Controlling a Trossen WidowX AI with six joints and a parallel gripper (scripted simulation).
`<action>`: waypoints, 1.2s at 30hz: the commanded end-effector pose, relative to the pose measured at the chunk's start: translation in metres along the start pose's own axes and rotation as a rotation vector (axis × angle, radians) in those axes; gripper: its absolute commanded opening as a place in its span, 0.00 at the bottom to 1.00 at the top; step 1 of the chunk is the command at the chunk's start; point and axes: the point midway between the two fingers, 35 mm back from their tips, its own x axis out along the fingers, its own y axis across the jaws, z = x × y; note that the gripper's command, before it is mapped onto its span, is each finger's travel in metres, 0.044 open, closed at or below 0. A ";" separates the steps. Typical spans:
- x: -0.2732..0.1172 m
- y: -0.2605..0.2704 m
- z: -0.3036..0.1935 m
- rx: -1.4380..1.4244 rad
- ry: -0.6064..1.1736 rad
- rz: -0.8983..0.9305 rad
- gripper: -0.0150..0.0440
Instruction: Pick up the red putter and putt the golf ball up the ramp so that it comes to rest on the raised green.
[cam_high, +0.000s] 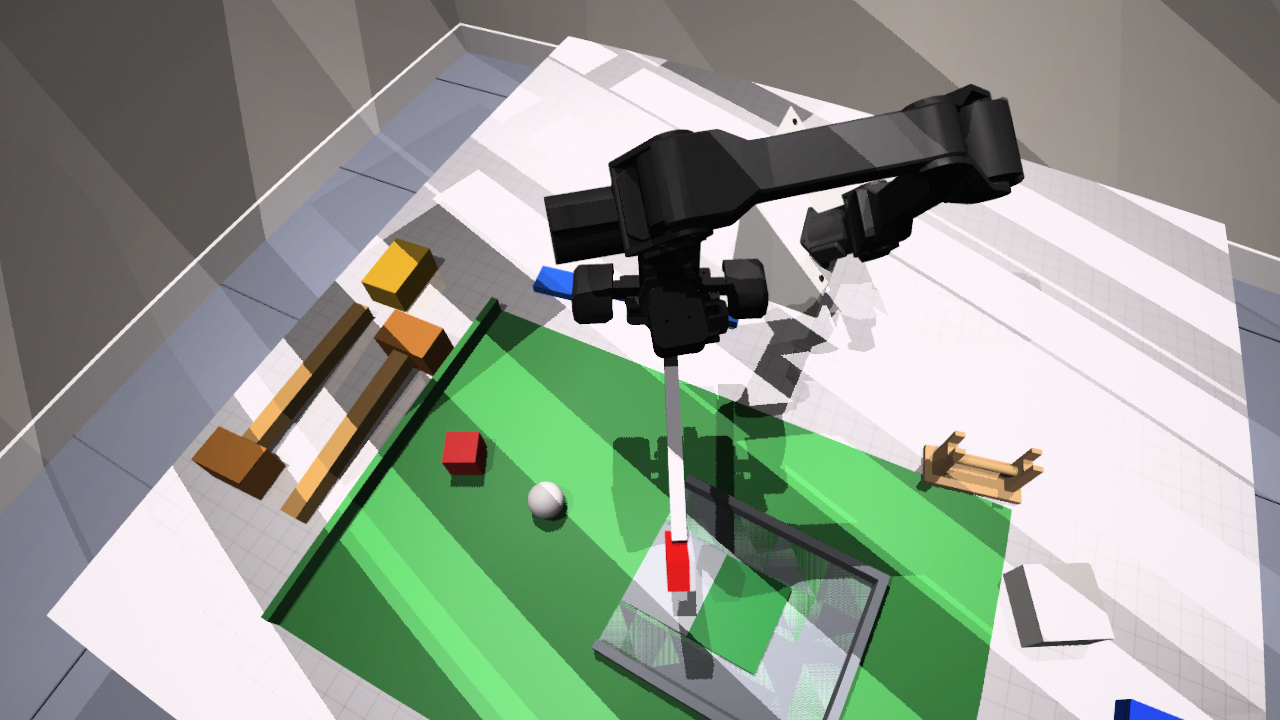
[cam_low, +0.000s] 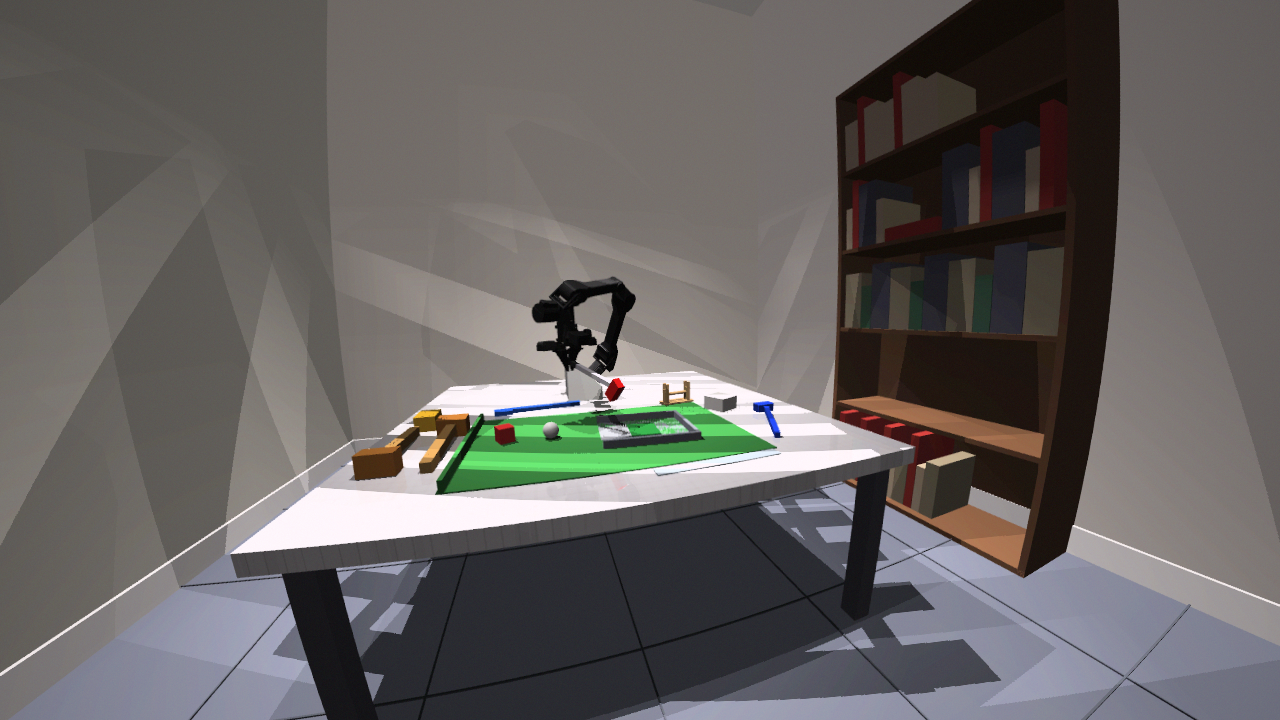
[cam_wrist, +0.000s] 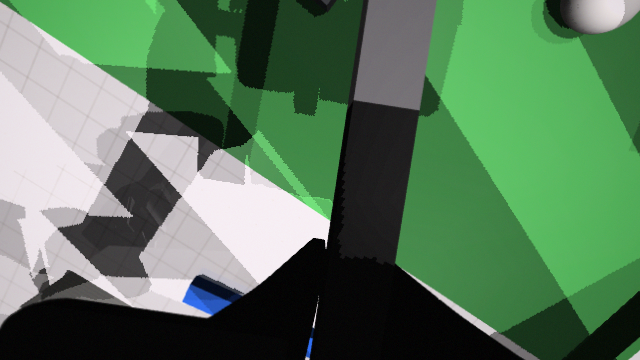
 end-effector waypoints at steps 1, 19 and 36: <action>-0.003 -0.023 -0.018 0.131 0.007 -0.017 0.25; 0.002 -0.082 -0.082 0.525 0.037 -0.042 0.25; 0.043 -0.084 -0.083 0.524 0.036 -0.041 0.25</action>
